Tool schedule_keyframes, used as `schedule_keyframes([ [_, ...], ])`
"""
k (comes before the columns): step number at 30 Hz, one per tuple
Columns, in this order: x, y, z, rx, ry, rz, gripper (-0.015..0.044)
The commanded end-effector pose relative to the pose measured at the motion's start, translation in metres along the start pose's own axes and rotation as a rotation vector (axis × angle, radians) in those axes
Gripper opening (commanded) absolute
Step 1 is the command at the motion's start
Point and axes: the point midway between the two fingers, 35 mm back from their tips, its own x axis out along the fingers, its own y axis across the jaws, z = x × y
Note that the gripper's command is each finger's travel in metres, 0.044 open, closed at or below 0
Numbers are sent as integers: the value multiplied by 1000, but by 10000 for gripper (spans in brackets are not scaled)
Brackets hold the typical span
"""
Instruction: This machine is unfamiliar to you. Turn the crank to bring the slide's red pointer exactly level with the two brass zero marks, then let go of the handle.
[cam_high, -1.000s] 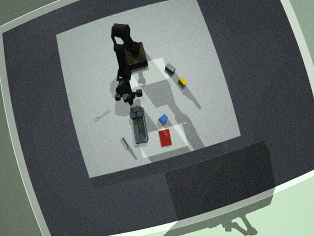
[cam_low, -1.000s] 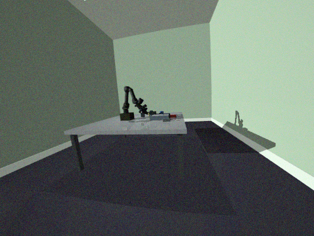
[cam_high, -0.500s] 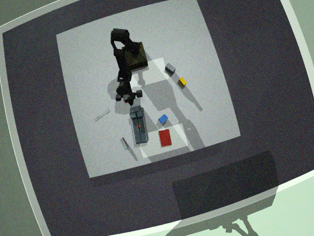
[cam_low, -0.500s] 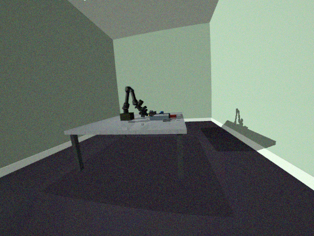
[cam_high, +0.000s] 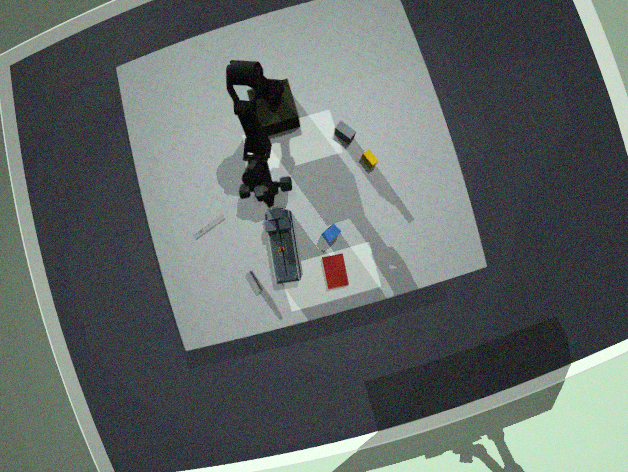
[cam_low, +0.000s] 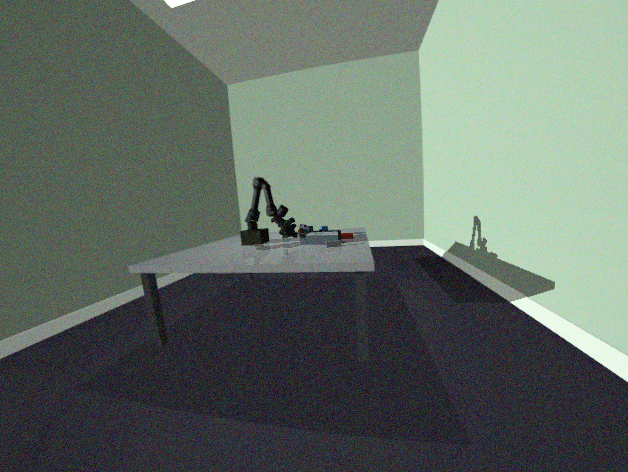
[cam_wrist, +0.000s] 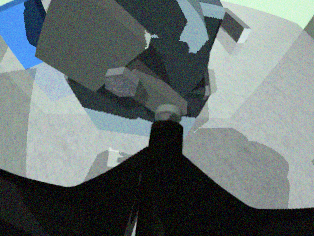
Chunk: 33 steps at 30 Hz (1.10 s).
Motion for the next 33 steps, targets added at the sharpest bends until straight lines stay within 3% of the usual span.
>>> schedule_keyframes([
  [1, 5, 7, -5, 1, 10, 7, 0],
  [33, 8, 22, -8, 2, 10, 7, 0],
])
